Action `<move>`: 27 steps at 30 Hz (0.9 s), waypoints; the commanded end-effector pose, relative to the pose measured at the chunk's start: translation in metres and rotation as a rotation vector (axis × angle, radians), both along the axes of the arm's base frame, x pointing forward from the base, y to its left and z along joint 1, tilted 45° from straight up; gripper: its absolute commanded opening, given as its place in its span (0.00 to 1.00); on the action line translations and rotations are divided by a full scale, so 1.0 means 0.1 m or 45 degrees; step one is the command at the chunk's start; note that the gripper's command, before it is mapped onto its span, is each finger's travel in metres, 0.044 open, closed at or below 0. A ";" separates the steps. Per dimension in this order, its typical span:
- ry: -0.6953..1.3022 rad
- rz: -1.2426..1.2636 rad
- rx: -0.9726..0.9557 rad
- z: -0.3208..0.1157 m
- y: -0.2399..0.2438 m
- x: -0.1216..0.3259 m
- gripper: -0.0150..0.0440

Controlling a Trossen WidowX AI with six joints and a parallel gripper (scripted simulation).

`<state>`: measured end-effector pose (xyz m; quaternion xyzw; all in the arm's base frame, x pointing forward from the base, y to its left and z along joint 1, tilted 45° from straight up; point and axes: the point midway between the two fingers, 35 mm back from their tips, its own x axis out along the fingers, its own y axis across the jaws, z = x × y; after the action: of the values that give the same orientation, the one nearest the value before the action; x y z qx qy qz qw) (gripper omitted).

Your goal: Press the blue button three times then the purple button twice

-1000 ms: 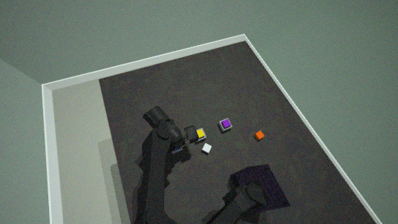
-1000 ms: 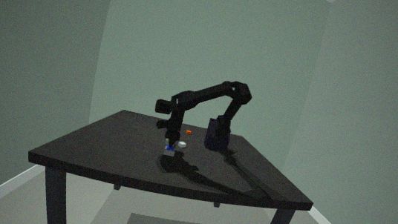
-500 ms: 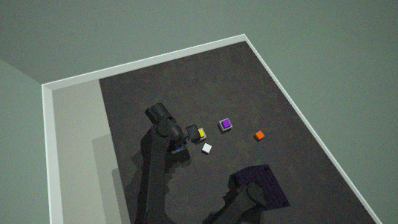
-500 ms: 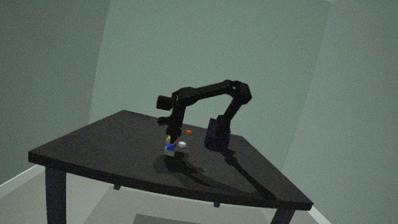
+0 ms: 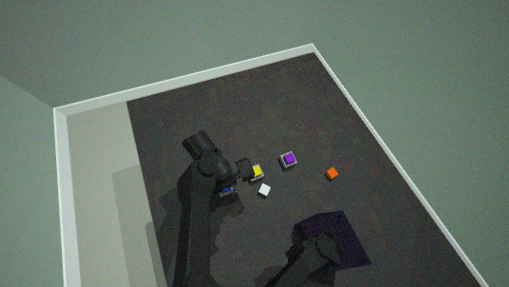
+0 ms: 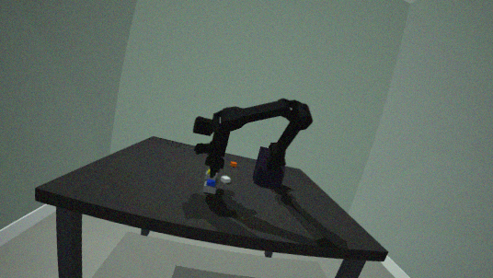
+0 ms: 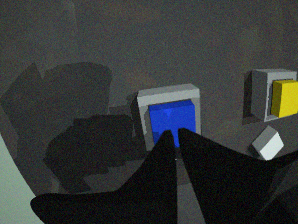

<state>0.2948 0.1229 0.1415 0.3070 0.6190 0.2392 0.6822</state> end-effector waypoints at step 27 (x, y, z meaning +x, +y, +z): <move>0.019 0.003 0.000 -0.18 0.16 -0.01 0.29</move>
<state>0.2954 0.1384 0.1266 0.3086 0.6205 0.2411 0.6795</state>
